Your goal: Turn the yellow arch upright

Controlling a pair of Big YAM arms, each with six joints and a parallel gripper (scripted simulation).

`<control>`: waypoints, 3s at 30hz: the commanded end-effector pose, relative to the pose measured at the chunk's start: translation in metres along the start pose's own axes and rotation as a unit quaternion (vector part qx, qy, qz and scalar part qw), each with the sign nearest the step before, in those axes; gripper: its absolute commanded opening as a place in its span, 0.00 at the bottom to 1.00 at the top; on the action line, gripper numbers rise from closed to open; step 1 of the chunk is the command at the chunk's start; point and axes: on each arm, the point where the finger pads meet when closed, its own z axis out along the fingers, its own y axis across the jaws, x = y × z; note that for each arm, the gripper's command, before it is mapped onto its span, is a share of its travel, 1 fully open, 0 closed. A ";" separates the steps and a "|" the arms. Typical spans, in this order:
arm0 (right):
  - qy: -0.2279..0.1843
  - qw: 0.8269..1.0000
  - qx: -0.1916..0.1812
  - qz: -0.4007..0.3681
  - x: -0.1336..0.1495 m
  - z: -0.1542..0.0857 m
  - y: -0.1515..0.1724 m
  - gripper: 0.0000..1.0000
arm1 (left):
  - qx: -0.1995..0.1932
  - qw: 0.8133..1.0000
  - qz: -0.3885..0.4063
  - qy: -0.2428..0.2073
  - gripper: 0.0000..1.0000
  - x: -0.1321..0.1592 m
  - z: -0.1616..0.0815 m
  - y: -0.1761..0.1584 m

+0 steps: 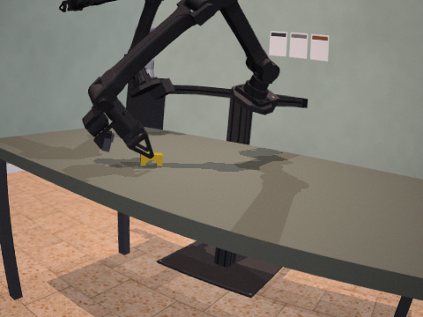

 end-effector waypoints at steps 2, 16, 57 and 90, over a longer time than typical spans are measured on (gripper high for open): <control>-0.005 1.000 0.004 0.001 -0.008 -0.005 -0.004 1.00 | -0.007 1.000 -0.012 -0.019 1.00 0.004 -0.041 0.007; -0.005 1.000 0.004 0.001 -0.008 -0.005 -0.004 1.00 | -0.006 1.000 -0.012 -0.021 1.00 0.018 -0.079 0.006; -0.005 1.000 0.004 0.001 -0.008 -0.005 -0.004 1.00 | -0.005 1.000 -0.009 -0.011 1.00 0.027 -0.081 0.005; -0.005 1.000 0.004 0.001 -0.008 -0.005 -0.004 1.00 | 0.000 1.000 -0.010 -0.008 1.00 0.055 -0.101 0.003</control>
